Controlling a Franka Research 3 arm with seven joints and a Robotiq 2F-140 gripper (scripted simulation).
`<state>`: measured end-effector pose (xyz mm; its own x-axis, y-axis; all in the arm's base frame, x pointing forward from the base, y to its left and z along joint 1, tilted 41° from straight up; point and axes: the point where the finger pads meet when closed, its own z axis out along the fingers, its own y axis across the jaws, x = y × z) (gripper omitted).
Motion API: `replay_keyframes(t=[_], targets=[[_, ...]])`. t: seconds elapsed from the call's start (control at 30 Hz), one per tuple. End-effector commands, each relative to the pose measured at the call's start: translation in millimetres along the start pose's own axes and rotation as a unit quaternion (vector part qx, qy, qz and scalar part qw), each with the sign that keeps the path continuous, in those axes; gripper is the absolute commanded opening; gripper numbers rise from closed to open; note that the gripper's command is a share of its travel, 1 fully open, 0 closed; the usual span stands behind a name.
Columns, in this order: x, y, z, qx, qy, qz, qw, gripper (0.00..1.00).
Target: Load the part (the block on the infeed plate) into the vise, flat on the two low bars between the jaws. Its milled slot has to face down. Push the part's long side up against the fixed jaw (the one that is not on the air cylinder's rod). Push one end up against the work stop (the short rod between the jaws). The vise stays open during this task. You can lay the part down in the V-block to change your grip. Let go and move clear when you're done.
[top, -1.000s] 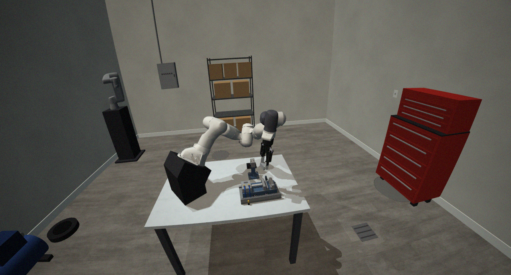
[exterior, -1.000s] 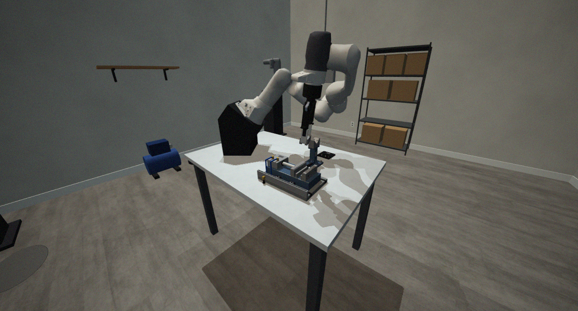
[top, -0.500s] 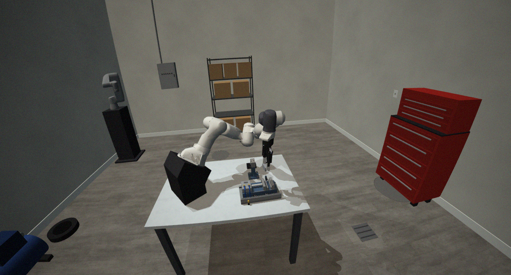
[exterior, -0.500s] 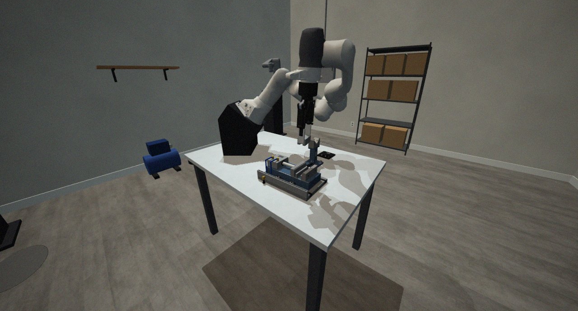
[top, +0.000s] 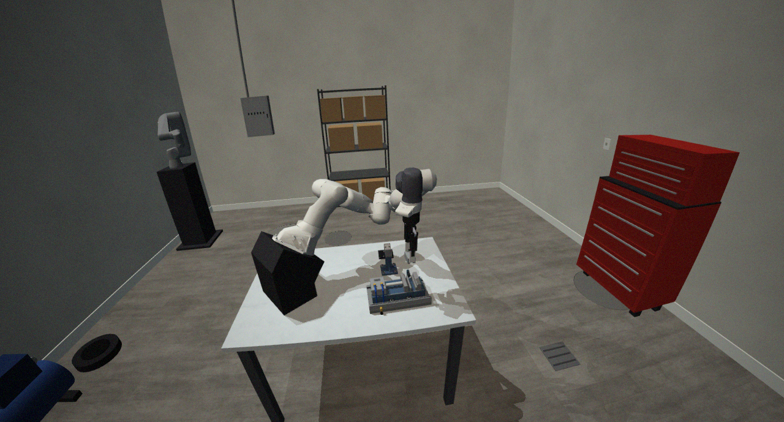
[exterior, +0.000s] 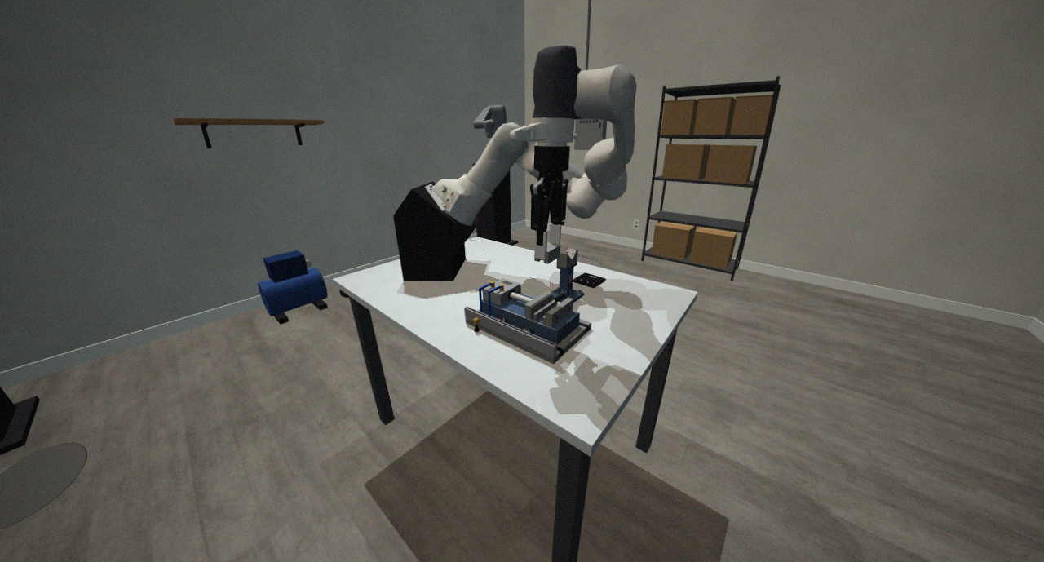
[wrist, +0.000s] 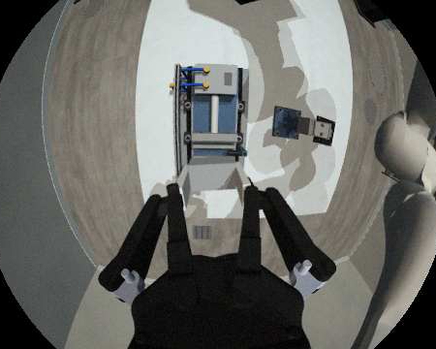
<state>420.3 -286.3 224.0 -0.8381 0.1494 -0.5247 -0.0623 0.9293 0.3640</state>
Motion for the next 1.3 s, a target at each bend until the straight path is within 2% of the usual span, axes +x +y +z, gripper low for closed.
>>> replay_keyframes(t=[0.0, 1.27], targets=[[-1.5, -6.0, -2.6, 0.006, -0.007, 0.025, 1.000, 0.00], [-2.2, -12.0, -5.0, 0.008, -0.015, 0.039, 0.999, 0.00]])
